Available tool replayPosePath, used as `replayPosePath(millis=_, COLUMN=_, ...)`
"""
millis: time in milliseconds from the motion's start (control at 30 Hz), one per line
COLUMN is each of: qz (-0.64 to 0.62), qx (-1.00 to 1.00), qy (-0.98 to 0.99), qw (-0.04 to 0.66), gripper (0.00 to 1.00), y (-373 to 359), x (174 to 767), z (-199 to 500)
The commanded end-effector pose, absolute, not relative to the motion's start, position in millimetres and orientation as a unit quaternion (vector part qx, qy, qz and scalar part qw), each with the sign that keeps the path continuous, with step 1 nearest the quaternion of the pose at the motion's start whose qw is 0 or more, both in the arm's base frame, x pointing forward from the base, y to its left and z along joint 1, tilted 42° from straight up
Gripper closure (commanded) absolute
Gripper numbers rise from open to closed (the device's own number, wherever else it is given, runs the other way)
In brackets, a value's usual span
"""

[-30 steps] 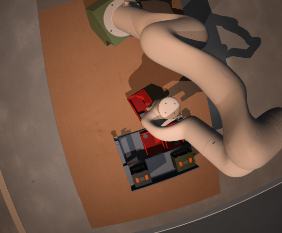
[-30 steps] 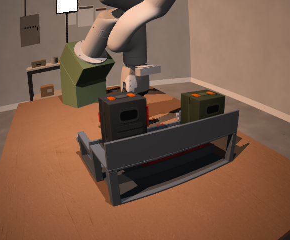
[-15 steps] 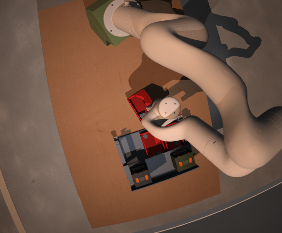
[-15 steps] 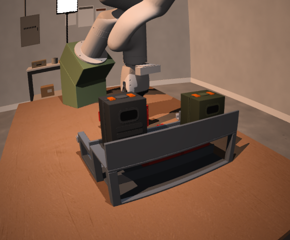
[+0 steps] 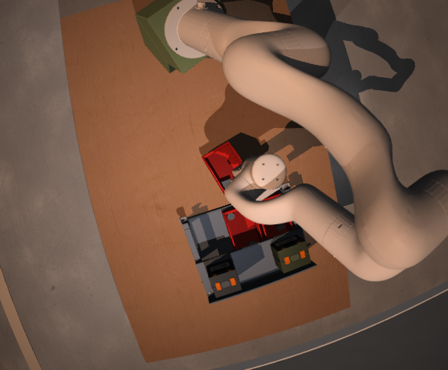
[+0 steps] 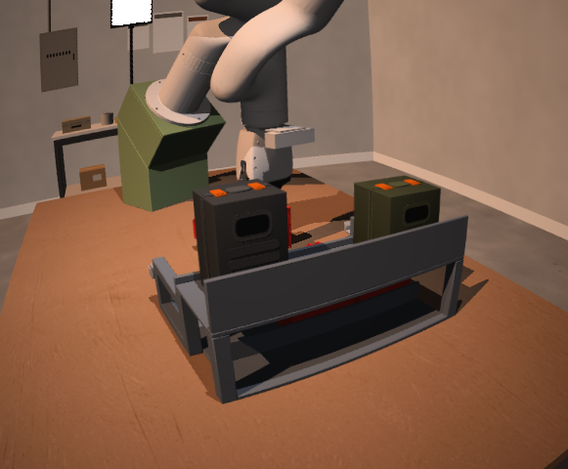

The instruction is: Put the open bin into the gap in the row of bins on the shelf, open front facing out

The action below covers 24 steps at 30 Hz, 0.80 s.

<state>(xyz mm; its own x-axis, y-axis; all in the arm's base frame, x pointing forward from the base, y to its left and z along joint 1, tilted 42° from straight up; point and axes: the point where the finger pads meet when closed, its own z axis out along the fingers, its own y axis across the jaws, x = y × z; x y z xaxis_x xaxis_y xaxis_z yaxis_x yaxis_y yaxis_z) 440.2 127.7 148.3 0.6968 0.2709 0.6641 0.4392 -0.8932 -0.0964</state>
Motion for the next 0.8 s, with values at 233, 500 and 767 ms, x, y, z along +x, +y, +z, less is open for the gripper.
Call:
replayPosePath(millis=233, qz=-0.337, qx=-0.913, qy=-0.194, qw=0.125, gripper=1.00, y=128.1, x=441.1, z=147.3)
replayPosePath(millis=500, qz=-0.331, qx=-0.921, qy=-0.151, qw=0.141, gripper=1.00, y=122.6, x=442.2, z=145.1)
replayPosePath(millis=767, qz=-0.320, qx=-0.929, qy=-0.085, qw=0.164, gripper=1.00, y=114.4, x=443.9, z=141.9)
